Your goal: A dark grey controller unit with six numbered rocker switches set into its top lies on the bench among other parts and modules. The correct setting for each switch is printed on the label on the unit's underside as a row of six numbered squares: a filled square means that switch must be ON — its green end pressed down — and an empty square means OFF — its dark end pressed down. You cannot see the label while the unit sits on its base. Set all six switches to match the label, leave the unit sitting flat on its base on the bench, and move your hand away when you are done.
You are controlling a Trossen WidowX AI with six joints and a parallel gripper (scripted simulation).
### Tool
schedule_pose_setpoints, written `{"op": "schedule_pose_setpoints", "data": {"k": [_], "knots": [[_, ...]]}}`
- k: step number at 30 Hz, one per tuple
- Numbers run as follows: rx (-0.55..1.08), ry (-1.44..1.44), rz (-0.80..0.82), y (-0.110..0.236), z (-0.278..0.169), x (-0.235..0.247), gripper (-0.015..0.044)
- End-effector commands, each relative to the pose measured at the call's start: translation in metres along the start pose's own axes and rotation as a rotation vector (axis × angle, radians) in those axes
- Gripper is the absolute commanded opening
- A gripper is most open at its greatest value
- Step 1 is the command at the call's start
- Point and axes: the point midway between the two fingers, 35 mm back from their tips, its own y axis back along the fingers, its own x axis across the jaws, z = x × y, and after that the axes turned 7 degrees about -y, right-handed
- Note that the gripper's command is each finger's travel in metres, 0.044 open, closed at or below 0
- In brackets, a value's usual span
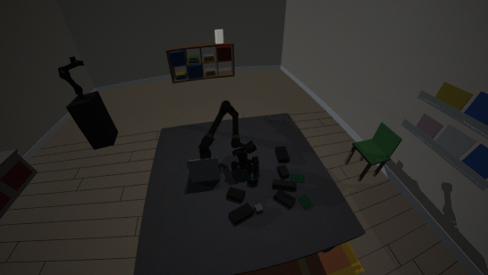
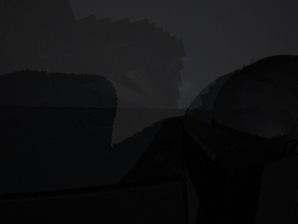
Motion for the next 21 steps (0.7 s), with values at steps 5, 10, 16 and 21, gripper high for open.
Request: {"op": "schedule_pose_setpoints", "data": {"k": [5,10,16,21], "knots": [[-0.002,0.02,-0.018,-0.004,0.003,-0.017,0.0],[-0.002,0.02,-0.018,-0.005,0.004,-0.024,0.0],[-0.002,0.02,-0.019,-0.007,0.006,-0.031,0.0],[0.0,0.002,-0.002,-0.004,0.004,-0.022,0.0]]}}
